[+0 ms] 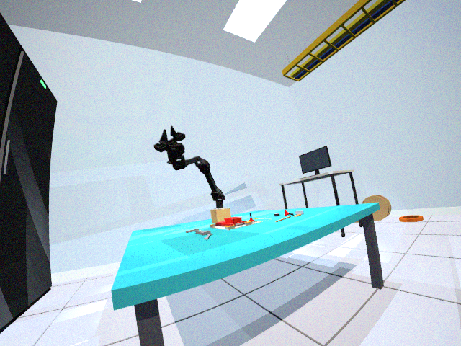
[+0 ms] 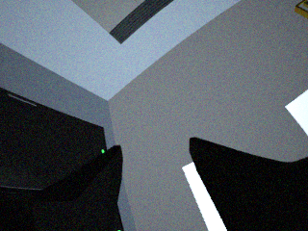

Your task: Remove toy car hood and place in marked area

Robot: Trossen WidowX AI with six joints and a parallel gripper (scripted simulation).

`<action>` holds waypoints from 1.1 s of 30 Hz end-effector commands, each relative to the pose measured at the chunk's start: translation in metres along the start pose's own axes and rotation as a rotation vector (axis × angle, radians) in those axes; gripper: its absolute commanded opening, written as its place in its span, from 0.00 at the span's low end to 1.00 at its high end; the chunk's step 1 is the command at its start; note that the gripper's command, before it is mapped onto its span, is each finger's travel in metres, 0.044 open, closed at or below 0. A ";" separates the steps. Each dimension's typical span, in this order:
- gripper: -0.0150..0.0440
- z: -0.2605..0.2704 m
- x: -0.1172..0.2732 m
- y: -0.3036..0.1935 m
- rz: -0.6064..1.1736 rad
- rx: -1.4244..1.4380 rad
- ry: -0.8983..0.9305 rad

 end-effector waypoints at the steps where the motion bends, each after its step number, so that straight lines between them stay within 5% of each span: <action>1: 0.67 0.000 0.000 0.001 -0.002 -0.006 0.003; 9: 1.00 0.019 -0.007 0.066 -0.100 -0.378 0.211; 21: 1.00 0.032 0.017 0.189 -0.170 -0.970 0.702; 33: 1.00 0.011 0.089 0.298 -0.113 -1.336 1.312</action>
Point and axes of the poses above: the point midway between the two fingers, 35 mm back from their tips, its own x axis back along the fingers, its own z axis across the jaws, y = z × x, the point moved 4 cm from there along x, back along the fingers, and after that the axes turned 2 degrees about x, right-handed, at the moved point
